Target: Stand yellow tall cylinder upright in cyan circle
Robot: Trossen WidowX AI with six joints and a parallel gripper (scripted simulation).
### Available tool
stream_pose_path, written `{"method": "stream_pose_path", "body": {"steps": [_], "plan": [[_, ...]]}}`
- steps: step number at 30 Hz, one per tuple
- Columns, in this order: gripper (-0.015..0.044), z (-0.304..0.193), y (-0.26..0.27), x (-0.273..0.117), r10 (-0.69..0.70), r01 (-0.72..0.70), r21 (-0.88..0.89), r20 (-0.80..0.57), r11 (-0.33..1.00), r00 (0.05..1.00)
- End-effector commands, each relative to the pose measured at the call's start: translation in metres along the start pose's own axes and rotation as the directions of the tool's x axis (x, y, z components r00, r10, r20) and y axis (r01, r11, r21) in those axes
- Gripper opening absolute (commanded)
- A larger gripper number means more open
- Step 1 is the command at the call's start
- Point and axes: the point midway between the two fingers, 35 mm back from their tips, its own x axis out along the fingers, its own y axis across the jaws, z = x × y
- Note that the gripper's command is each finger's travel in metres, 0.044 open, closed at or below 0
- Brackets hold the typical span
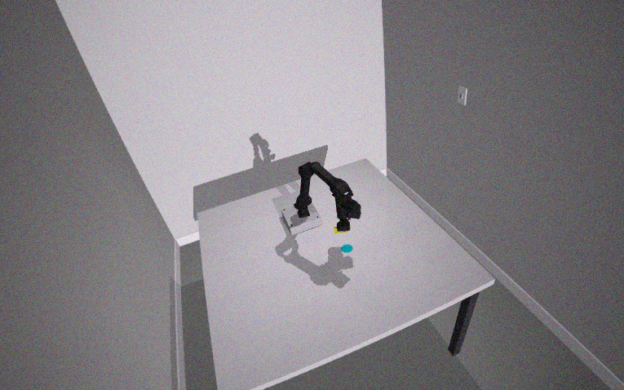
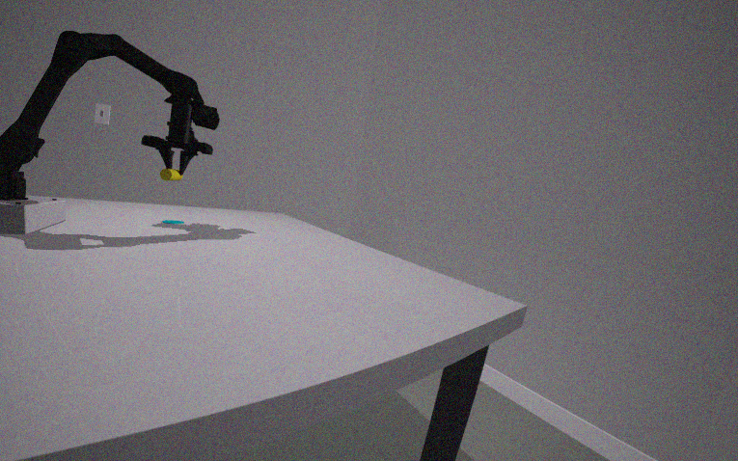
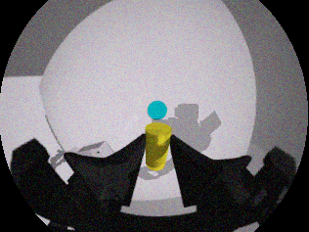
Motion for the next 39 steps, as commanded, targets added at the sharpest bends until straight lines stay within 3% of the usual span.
{"method": "stream_pose_path", "body": {"steps": [1,39], "plan": [[0.0105,0.002,-0.001,-0.001,-0.007,0.007,-0.013,0.005,1.000,1.000],[0.0105,0.024,-0.028,0.026,-0.036,0.002,0.124,0.271,0.992,0.962]]}}
